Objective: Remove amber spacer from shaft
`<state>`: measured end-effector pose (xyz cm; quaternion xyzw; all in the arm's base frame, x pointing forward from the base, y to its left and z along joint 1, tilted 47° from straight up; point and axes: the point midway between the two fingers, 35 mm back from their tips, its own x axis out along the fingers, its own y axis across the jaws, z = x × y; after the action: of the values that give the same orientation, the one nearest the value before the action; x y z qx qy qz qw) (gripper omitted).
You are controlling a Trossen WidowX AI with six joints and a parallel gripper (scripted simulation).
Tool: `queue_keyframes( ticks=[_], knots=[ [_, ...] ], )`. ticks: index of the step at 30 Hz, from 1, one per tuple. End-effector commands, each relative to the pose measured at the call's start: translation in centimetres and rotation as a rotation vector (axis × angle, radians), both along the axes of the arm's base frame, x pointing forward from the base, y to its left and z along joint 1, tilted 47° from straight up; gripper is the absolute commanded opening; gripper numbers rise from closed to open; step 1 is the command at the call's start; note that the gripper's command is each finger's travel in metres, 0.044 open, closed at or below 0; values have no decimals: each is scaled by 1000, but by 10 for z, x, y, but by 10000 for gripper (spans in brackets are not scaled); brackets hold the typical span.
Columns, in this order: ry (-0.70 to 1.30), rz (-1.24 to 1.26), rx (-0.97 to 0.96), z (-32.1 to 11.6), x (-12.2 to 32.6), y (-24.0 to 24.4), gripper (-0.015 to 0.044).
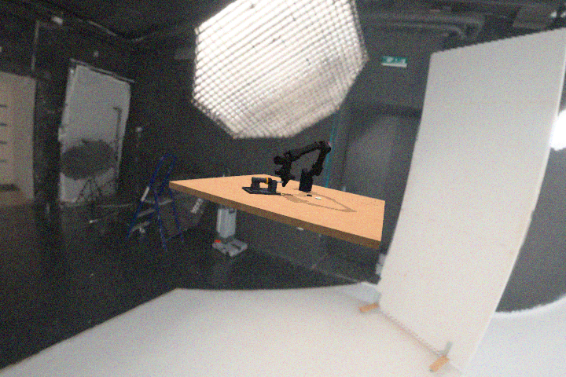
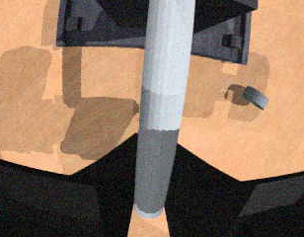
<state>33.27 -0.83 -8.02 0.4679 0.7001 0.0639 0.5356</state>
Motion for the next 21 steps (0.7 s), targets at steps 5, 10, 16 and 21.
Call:
queue_keyframes(
  ticks=[5, 10, 16, 21],
  knots=[
    [4, -3, 2, 1, -1, 1, 0],
    [4, -3, 2, 1, -2, 1, 0],
    [4, -3, 2, 1, -2, 1, 0],
    [4, -3, 2, 2, -3, 1, 0]
  ],
)
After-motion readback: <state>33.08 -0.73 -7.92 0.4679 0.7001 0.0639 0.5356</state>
